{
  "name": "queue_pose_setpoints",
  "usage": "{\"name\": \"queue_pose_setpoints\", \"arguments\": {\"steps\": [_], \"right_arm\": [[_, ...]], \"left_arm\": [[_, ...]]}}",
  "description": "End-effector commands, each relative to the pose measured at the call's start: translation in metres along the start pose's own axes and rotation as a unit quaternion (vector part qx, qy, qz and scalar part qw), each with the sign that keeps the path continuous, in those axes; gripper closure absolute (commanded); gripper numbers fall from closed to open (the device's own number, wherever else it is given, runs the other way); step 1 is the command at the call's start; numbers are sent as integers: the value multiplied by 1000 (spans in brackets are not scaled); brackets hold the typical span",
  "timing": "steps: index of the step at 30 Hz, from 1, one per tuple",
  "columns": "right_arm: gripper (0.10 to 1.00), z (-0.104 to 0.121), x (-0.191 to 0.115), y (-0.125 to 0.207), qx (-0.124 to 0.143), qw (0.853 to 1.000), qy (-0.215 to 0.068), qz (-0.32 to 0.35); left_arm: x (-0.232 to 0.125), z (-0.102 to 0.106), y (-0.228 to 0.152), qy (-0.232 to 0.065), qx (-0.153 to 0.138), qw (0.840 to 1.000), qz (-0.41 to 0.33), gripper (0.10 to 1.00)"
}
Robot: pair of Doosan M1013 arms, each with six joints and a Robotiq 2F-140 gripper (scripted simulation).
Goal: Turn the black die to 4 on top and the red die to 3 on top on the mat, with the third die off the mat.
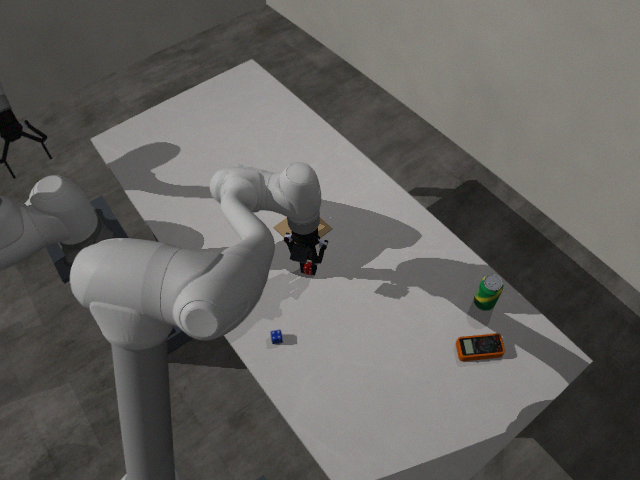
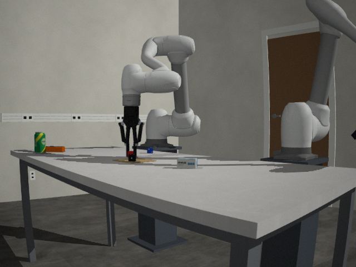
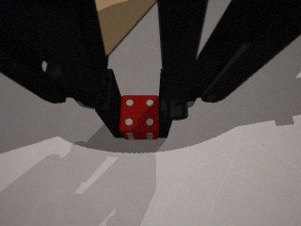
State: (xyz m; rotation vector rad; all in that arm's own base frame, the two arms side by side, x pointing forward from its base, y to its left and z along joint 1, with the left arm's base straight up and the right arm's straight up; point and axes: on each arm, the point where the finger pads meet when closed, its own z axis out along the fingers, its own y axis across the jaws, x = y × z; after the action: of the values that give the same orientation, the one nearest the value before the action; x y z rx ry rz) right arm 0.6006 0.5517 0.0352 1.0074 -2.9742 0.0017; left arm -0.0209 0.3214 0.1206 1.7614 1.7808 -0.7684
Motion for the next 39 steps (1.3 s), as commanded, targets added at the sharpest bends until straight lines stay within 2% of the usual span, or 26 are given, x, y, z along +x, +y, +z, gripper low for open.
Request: {"name": "queue_pose_setpoints", "arguments": {"steps": [1,12,15,24,31,39], "right_arm": [[855,-1,-1,0,0,1000,-1,0],[855,-7,0,0,0,1000,-1,0],[855,-22,0,0,0,1000,-1,0],[855,-86,0,0,0,1000,-1,0],[855,-101,0,0,0,1000,-1,0],[855,-101,0,0,0,1000,-1,0]], "left_arm": [[0,0,0,1,0,1000,0,98],[0,0,0,1,0,1000,0,98],[0,0,0,1,0,1000,0,98],[0,0,0,1,0,1000,0,98],[0,0,0,1,0,1000,0,98],[0,0,0,1,0,1000,0,98]]}}
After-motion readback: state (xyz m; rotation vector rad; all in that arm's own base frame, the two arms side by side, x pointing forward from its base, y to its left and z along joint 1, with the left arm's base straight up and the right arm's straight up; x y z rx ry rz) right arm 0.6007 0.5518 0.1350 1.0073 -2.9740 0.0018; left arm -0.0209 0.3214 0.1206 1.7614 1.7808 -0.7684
